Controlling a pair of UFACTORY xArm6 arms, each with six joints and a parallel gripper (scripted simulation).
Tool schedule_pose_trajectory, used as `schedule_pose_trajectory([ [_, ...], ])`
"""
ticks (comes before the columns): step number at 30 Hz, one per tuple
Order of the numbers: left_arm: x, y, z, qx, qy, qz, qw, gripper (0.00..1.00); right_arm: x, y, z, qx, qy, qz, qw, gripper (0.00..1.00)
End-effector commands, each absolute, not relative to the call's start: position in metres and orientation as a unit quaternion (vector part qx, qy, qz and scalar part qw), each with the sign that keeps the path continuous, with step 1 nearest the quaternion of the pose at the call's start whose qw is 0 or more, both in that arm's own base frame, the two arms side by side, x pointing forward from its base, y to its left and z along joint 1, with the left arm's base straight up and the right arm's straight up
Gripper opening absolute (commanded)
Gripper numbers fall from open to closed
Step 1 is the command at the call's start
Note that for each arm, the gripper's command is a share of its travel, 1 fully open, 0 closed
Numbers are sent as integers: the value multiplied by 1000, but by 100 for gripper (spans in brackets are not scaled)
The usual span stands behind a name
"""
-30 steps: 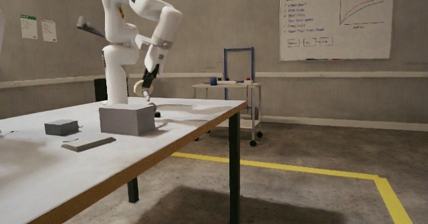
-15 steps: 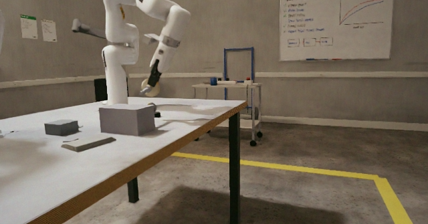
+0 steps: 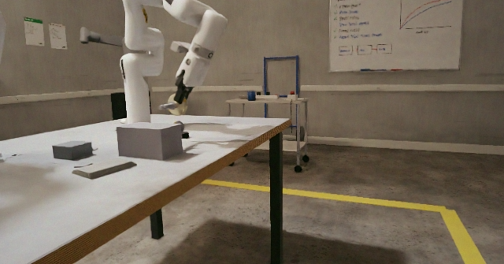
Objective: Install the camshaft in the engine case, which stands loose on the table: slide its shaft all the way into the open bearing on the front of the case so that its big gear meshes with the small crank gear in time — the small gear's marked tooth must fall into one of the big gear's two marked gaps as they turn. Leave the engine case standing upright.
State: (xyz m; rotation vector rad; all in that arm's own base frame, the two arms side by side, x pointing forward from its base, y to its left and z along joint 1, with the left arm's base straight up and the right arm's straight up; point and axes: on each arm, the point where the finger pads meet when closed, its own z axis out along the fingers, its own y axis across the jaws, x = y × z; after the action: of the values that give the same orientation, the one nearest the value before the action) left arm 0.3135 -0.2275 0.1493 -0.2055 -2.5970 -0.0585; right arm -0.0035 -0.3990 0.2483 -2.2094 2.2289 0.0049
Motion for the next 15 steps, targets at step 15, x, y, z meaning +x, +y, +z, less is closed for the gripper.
schedule_pose_trajectory([
  [15,315,-228,113,-77,-961,-20,263,9,-4,-400,250,-704,710,0,0,100],
])
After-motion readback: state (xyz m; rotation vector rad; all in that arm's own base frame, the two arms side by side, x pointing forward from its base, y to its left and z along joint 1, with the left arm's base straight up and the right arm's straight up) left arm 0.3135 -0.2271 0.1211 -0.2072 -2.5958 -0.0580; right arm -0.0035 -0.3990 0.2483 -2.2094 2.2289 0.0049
